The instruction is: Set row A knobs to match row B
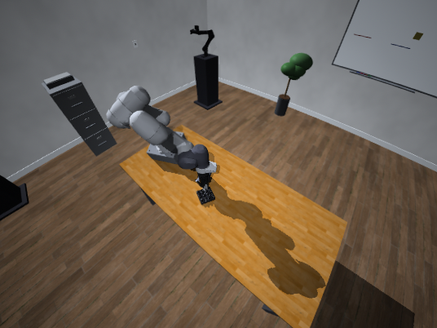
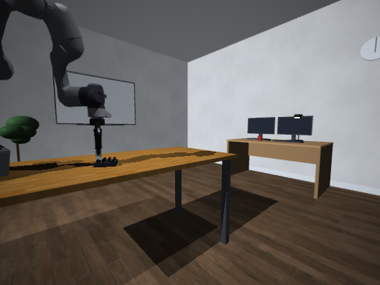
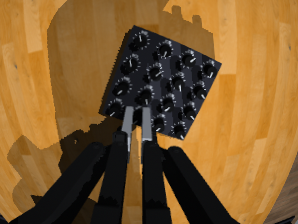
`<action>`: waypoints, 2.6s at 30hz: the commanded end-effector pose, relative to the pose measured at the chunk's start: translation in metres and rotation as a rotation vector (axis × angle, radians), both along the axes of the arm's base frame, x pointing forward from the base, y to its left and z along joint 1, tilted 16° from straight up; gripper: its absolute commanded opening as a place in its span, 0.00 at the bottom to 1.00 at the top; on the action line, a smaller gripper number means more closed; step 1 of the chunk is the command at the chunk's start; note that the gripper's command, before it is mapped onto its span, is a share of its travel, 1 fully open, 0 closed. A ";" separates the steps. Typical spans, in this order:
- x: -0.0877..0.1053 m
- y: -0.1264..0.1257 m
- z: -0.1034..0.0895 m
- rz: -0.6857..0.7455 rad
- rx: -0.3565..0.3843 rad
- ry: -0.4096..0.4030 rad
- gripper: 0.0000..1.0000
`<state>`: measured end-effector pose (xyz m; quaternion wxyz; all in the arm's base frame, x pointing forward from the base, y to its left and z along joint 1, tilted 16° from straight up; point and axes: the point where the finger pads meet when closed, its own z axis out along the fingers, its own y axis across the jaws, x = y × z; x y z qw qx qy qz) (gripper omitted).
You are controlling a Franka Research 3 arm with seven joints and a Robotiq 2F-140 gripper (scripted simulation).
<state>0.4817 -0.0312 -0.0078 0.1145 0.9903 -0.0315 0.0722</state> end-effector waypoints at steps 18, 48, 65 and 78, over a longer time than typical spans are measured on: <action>0.000 0.001 0.000 -0.002 0.001 -0.001 0.05; 0.000 0.001 0.000 0.246 -0.034 0.058 0.05; 0.000 0.001 0.000 0.505 -0.071 0.120 0.05; 0.000 0.001 0.000 0.683 -0.096 0.163 0.05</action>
